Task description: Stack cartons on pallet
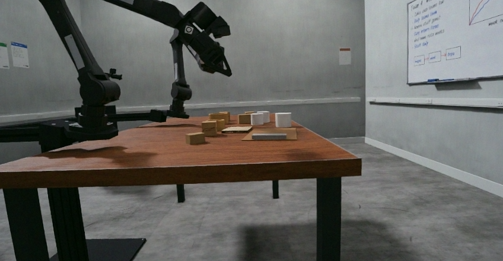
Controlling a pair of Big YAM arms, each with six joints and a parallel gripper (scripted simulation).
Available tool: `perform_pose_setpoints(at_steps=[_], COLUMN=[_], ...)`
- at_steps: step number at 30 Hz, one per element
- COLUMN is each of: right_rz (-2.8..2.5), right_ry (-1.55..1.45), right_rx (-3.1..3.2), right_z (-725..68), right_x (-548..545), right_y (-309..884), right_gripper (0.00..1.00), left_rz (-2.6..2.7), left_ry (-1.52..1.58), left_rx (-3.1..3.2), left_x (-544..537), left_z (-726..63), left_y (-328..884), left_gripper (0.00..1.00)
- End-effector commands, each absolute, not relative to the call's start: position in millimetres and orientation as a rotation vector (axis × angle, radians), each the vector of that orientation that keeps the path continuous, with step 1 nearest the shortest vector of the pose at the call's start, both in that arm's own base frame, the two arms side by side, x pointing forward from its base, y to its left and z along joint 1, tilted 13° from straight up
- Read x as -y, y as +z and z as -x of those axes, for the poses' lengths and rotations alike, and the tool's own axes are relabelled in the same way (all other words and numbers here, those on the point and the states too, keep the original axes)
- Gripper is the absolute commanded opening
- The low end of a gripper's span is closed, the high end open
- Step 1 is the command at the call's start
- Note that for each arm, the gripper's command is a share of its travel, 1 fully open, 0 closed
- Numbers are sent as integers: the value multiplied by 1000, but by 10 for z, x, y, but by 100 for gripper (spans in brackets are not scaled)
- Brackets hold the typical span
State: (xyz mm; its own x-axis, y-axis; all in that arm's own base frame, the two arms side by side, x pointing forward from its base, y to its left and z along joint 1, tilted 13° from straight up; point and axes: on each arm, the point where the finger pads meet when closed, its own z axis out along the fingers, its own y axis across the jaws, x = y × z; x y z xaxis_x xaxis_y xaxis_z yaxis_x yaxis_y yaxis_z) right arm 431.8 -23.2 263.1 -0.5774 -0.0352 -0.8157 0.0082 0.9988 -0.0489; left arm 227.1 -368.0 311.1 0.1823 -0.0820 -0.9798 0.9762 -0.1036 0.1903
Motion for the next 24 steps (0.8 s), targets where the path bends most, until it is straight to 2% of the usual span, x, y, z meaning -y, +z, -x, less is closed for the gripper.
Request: perform_pose_setpoints(at_steps=[1,7,12,15,24], right_rz=[28,-72,-191,-223,-373], right_ry=[-68,26,370,425,1005], right_rx=[-2132,-2121,-2105,-2097,-1968], right_z=[-4417,-4344,-4123,-4095,-3740], right_x=[241,177,-224,-277,-944], right_y=[2910,2966,2878,2885,2970], right_gripper=[100,100,100,100,100], left_rz=[-1304,-1305,-1306,-1306,-1308], left_ry=[-1164,-1166,-1170,-1170,-1179], left_rx=[-890,-895,-905,-905,-930], left_x=[3678,3673,3687,3687,3663], left_z=[-2259,-2252,-2269,-2269,-2240], left_y=[3433,3484,3446,3446,3325], left_gripper=[55,55,55,55,55])
